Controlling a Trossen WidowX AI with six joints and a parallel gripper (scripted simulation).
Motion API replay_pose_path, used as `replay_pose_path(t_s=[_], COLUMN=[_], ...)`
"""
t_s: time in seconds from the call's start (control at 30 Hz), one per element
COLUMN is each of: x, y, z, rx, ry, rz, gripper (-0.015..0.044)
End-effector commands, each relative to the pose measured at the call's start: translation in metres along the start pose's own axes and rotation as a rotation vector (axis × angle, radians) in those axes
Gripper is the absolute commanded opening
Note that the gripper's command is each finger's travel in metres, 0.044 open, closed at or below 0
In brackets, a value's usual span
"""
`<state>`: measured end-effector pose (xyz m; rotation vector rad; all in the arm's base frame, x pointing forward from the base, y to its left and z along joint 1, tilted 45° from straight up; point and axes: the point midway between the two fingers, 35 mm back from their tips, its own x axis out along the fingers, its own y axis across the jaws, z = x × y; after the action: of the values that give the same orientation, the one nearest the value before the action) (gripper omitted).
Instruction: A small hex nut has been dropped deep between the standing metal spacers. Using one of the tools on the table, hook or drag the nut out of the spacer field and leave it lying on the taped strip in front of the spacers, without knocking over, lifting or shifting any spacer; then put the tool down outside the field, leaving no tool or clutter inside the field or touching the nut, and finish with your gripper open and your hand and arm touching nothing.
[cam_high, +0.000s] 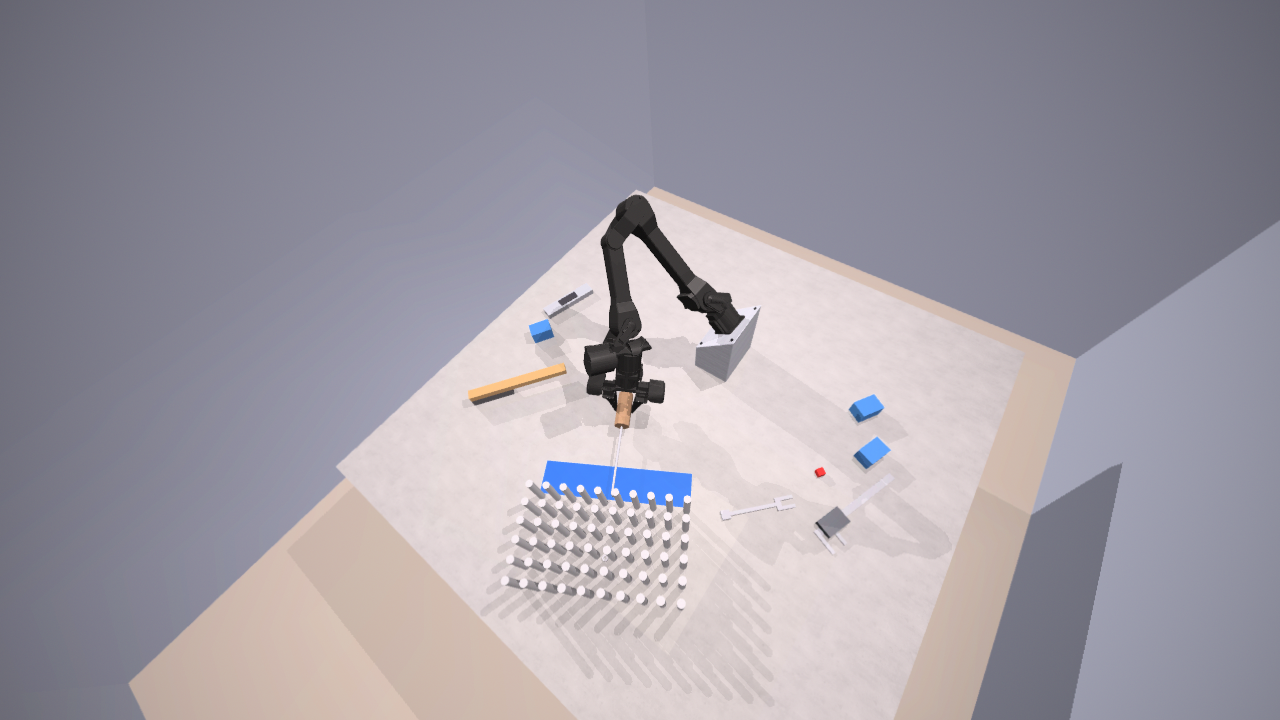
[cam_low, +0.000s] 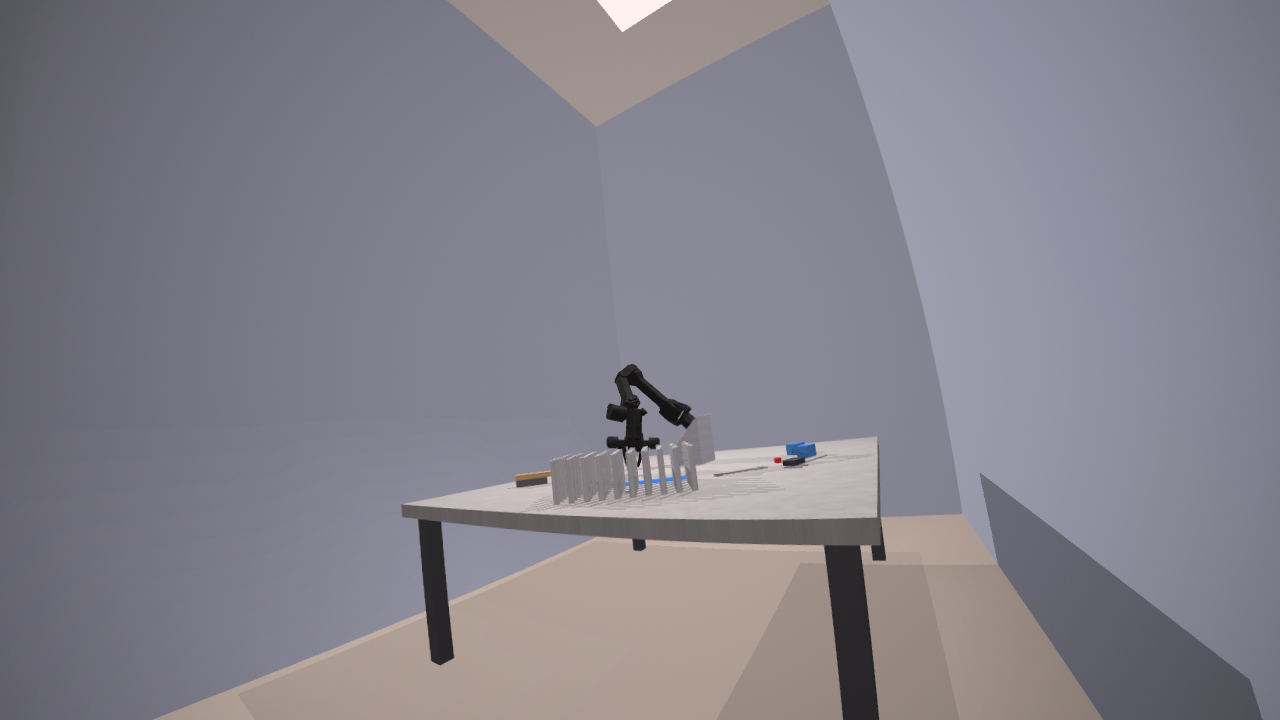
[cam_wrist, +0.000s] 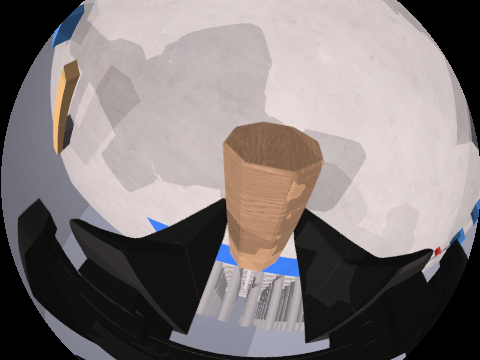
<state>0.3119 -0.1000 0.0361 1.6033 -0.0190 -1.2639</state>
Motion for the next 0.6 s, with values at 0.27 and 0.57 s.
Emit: replay_pose_path(t_s=[0.27, 0.57], x=[0.0032, 0.0051], y=[0.0009, 0.0012], z=[-0.0082, -0.0132], rx=[0.003, 0.004], ry=[0.000, 0.000], rz=[0.002, 0.002], gripper=[0.0000, 0.0000])
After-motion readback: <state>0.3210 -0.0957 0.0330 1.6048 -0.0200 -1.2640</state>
